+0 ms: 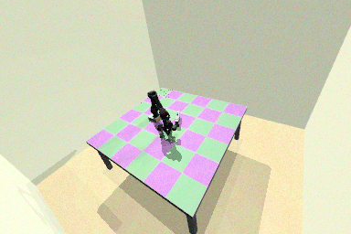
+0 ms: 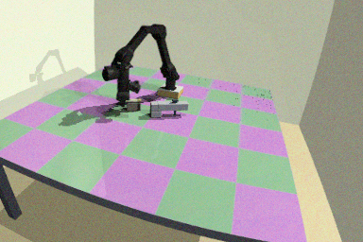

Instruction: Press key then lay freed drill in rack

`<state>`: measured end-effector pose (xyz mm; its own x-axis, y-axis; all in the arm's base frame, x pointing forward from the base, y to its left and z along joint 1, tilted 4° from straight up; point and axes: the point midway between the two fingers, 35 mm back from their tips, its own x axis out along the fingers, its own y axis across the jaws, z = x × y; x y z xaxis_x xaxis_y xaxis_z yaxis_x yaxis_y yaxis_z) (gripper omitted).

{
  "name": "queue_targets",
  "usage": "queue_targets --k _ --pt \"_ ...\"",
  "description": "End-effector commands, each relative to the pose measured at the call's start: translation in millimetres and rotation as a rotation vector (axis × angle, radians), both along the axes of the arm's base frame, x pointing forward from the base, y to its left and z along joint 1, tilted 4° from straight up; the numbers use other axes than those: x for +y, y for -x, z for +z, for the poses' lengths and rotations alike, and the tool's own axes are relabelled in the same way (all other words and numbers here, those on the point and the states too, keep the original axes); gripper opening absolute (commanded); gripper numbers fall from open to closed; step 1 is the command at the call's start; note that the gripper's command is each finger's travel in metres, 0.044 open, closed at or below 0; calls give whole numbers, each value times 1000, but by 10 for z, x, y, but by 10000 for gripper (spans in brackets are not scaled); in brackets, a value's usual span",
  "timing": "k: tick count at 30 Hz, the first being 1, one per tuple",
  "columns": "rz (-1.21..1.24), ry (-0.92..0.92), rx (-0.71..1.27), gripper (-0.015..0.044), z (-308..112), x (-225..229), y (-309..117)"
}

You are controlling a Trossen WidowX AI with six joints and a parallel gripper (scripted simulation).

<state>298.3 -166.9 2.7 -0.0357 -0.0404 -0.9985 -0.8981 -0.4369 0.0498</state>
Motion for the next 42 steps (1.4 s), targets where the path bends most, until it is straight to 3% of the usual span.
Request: queue_targets --k 1,20,36,42 --pt "4 -3 12 0 -68 5 26" --pt "4 -3 12 0 -150 5 63" --pt "1 8 1 420 -88 -23 27" --pt "3 -2 11 440 102 -11 27"
